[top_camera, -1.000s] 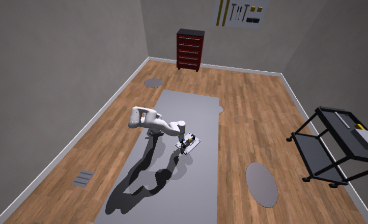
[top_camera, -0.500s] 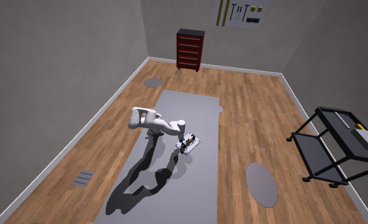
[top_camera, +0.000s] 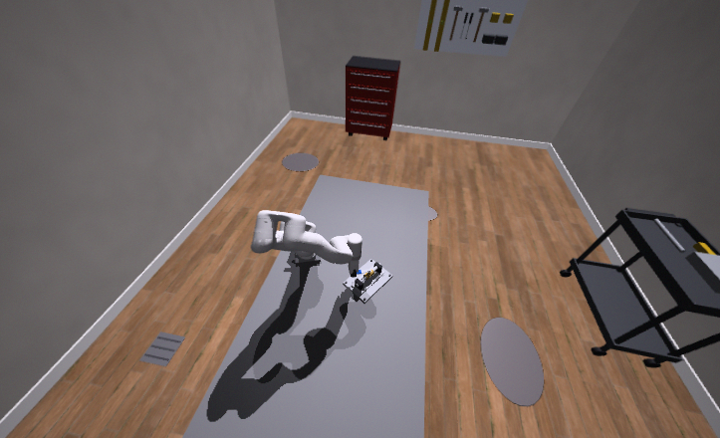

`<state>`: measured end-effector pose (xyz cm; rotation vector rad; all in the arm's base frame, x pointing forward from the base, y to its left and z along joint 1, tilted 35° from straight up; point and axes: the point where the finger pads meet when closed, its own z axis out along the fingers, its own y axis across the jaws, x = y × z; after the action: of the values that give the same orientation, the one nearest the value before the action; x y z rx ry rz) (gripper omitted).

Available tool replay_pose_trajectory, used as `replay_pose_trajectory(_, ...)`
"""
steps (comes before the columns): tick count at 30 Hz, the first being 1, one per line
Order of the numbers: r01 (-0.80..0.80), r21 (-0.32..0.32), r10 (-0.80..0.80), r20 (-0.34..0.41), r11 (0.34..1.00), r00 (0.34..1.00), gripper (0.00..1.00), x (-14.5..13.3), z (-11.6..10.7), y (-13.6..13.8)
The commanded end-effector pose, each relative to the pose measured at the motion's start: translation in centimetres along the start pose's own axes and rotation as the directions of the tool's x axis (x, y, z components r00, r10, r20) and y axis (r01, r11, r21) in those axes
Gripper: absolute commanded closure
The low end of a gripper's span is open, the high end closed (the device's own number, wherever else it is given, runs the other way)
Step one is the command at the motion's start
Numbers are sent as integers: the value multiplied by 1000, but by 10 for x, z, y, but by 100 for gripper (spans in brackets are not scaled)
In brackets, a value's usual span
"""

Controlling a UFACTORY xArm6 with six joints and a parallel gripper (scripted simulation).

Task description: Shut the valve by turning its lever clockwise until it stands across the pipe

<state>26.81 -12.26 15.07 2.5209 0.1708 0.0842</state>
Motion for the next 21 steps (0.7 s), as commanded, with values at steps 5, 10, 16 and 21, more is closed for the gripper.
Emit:
replay_pose_trajectory(5,-46,4,46,-3,999,999,100,1,-1,-5)
replay_pose_trajectory(10,-73,4,73,-3,997,997,100,1,-1,-8)
replay_pose_trajectory(16,-110,4,110,-3,994,994,100,1,-1,-11)
replay_pose_trajectory(21,-130,4,130,-3,992,992,100,2,-1,-13)
